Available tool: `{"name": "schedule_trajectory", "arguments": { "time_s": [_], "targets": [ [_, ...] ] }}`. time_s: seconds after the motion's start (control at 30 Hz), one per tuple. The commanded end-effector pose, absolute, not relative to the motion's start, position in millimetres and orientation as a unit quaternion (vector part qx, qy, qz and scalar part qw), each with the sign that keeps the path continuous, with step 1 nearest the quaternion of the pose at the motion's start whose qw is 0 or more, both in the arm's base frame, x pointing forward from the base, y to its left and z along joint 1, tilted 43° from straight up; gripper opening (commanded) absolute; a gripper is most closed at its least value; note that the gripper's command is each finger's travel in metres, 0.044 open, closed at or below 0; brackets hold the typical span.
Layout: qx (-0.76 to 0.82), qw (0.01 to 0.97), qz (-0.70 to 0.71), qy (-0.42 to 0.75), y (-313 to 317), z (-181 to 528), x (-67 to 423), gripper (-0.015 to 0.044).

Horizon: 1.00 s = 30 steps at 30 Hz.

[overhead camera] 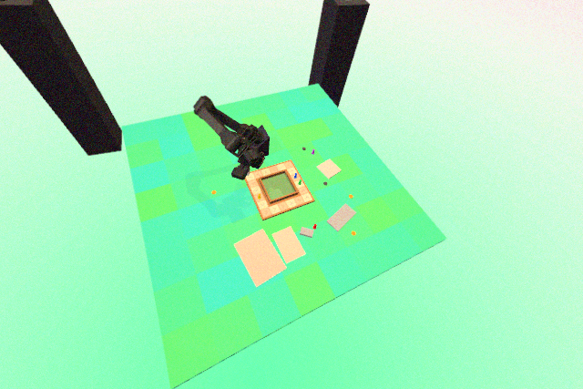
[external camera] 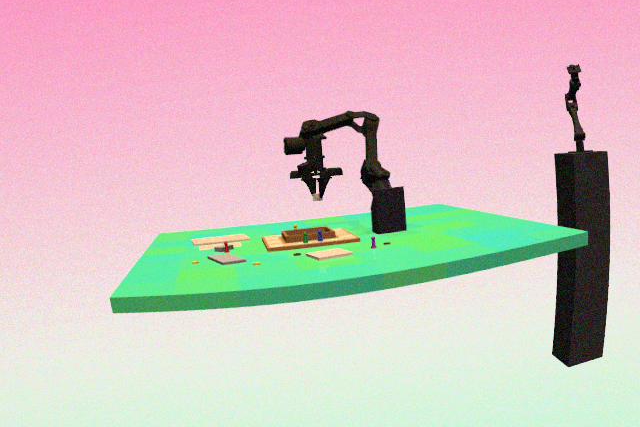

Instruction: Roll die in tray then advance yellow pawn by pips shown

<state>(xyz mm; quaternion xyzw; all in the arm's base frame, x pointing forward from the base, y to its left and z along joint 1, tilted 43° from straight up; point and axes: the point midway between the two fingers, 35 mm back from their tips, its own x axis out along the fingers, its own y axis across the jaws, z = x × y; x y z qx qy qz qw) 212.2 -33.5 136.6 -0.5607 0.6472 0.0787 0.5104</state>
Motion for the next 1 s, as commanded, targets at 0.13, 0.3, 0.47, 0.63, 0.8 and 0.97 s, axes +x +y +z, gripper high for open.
{"name": "schedule_trajectory", "arguments": {
  "time_s": [0.13, 0.3, 0.47, 0.63, 0.8, 0.97],
  "targets": [
    [-0.600, 0.462, 0.135, 0.640, -12.7, 114.8, 232.4, 0.0000],
    [-0.622, 0.430, 0.167, 0.633, 0.4, 99.7, 242.4, 0.0000],
    [-0.643, 0.397, 0.199, 0.624, 13.7, 83.4, 250.8, 0.0000],
    [-0.663, 0.362, 0.229, 0.614, 27.0, 65.8, 257.5, 0.0000],
    [-0.681, 0.326, 0.259, 0.603, 40.1, 47.2, 262.3, 0.0000],
    [-0.697, 0.290, 0.287, 0.590, 52.8, 27.6, 265.3, 0.0000]
  ]
}}
